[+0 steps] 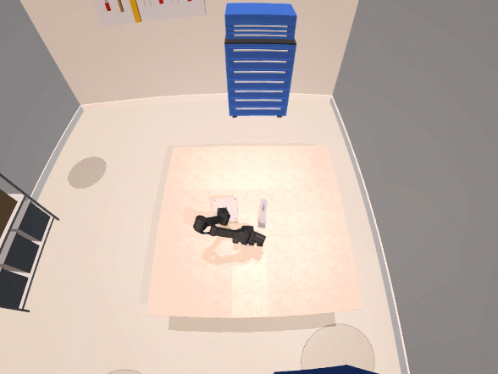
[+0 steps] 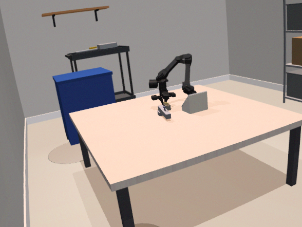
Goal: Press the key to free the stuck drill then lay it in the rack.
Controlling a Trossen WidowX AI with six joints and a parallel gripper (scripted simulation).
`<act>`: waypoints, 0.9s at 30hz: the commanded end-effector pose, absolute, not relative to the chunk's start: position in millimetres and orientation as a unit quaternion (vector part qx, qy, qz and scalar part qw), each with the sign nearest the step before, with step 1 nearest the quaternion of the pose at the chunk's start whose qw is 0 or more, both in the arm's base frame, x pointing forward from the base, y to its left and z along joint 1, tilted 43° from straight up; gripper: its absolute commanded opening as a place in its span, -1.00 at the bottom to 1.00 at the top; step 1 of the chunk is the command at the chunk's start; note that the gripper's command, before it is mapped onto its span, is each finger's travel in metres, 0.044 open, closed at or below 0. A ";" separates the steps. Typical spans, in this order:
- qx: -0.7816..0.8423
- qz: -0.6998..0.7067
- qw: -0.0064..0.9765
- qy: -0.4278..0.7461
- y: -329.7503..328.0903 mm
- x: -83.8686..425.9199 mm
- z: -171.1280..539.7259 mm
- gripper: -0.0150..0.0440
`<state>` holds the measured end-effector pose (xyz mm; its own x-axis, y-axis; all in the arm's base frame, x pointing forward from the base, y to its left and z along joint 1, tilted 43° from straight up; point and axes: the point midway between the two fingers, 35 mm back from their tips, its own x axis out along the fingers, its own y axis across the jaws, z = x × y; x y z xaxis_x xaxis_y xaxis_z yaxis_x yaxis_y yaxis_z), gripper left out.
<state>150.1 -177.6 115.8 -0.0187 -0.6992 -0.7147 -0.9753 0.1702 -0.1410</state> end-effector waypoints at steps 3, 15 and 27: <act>-0.608 0.212 0.344 0.683 -174.6 148.5 108.5 -0.49; -0.610 0.205 0.340 0.686 -176.0 148.9 112.6 -0.31; -0.610 0.205 0.340 0.686 -176.0 148.9 112.6 0.75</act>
